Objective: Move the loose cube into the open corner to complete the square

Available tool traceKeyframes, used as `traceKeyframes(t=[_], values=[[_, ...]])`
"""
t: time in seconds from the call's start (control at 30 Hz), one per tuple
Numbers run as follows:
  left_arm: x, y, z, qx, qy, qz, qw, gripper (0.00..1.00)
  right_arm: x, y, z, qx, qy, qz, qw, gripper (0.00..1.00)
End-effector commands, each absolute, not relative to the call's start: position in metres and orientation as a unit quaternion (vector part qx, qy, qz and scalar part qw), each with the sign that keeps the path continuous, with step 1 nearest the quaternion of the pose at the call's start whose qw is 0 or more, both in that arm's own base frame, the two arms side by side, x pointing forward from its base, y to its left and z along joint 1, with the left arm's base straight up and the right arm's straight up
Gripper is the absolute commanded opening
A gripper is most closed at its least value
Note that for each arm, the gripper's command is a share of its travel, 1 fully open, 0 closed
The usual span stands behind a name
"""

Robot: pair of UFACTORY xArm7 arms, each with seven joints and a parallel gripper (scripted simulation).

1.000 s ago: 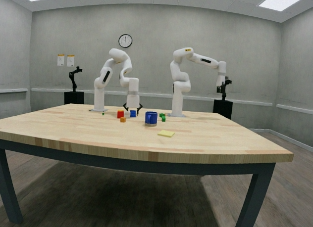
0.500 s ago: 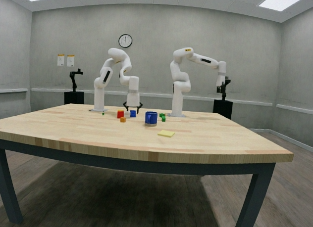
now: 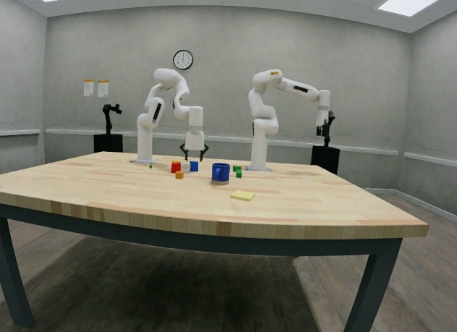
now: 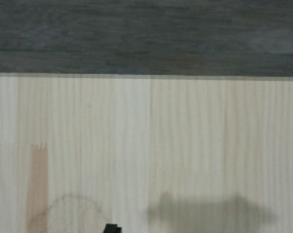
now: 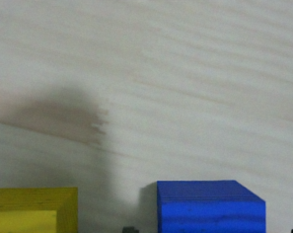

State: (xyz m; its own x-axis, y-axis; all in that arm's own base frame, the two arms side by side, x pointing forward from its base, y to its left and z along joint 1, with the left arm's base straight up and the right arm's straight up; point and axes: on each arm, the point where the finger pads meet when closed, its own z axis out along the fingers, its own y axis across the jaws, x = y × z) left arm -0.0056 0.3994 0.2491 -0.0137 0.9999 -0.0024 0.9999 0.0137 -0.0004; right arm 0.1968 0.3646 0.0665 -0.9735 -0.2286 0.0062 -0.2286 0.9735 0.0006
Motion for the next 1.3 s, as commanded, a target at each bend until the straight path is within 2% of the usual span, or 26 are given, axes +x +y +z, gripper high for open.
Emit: traceKeyframes(t=[0.0, 1.0, 1.03, 1.27], values=[[-0.005, 0.400, 0.250, 0.702, 0.712, 0.000, 0.000, 1.00, 0.196, 0.364, 0.088, 0.115, -0.993, -0.001, 0.000, 0.80], [-0.005, 0.400, 0.250, 0.702, 0.712, 0.000, 0.000, 1.00, 0.196, 0.364, 0.128, 0.115, -0.993, -0.001, 0.000, 0.80], [-0.005, 0.400, 0.250, 0.702, 0.712, 0.000, 0.000, 1.00, 0.196, 0.364, 0.128, 0.115, -0.993, -0.001, 0.000, 0.00], [-0.005, 0.400, 0.250, 0.702, 0.712, 0.000, 0.000, 1.00, 0.196, 0.364, 0.128, 0.115, -0.993, -0.001, 0.000, 0.00]])
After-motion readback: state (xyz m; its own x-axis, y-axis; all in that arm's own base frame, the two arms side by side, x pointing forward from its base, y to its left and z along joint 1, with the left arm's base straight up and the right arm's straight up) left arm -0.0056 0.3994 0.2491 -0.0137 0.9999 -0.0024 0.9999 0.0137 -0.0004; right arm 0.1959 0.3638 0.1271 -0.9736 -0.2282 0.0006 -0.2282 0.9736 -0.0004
